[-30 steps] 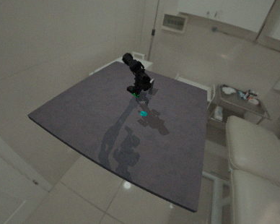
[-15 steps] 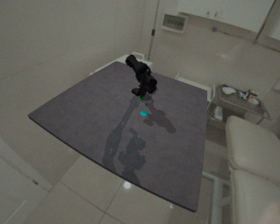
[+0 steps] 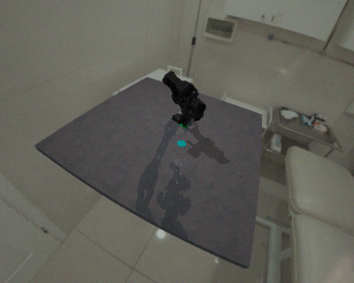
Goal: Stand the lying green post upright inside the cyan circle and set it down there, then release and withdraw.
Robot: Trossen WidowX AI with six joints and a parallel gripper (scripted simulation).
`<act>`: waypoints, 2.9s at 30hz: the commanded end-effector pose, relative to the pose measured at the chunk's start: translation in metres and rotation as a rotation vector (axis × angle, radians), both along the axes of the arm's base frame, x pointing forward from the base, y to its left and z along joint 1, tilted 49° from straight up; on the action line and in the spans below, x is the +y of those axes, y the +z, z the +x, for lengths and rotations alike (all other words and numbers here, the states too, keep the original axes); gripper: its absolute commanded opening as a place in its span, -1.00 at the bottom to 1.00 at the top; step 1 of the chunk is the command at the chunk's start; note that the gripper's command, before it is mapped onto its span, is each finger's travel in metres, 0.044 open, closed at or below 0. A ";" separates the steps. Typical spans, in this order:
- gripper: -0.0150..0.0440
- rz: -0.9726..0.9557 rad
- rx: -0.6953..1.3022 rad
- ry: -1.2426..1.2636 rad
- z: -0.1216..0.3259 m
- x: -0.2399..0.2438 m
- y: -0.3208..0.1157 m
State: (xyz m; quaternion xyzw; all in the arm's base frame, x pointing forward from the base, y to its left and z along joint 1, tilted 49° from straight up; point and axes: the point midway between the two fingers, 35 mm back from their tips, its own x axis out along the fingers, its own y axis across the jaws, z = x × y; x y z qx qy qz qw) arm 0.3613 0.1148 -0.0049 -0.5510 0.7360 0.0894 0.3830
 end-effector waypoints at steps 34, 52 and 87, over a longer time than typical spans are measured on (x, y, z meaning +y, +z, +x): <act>-0.42 0.245 -0.026 -0.079 -0.002 -0.007 -0.019; -0.42 0.375 -0.048 -0.095 -0.002 -0.010 -0.027; -0.42 0.624 -0.116 -0.084 -0.001 -0.014 -0.034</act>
